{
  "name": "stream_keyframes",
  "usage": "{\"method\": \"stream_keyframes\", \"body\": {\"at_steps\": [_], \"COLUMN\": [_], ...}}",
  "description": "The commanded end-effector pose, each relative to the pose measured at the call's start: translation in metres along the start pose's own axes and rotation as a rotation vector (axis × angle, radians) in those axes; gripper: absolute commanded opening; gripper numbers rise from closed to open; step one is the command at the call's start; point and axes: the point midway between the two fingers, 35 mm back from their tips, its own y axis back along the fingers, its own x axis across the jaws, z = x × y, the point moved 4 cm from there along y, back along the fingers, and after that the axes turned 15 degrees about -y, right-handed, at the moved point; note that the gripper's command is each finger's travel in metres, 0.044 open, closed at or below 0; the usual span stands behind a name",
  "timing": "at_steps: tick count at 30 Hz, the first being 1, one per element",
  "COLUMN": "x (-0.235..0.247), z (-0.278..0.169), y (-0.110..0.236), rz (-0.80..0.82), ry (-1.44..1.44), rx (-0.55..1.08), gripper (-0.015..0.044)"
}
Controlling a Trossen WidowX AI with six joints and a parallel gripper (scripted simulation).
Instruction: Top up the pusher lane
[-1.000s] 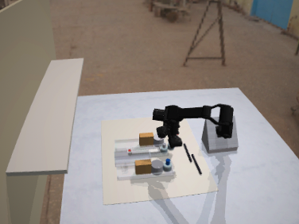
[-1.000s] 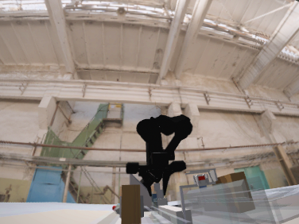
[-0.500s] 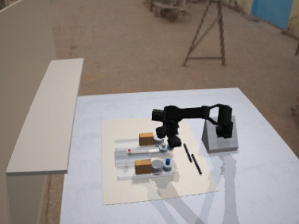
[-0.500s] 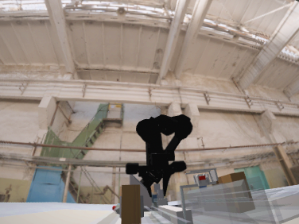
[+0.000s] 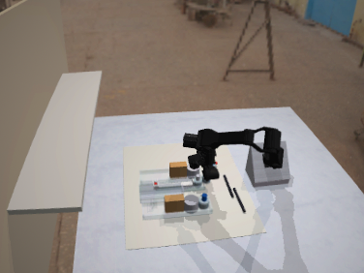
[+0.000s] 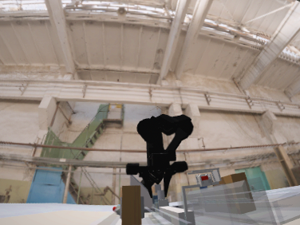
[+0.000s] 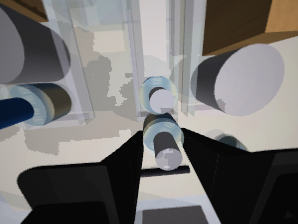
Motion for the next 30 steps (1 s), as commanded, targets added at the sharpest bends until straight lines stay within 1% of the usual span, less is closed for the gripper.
{"method": "stream_keyframes", "body": {"at_steps": [1,30], "x": [0.003,0.006], "z": [0.007,0.020], "y": [0.002,0.003], "rz": [0.006,0.006], "ry": [0.010,0.010], "rx": [-0.016,-0.017], "gripper": [0.0000,0.0000]}}
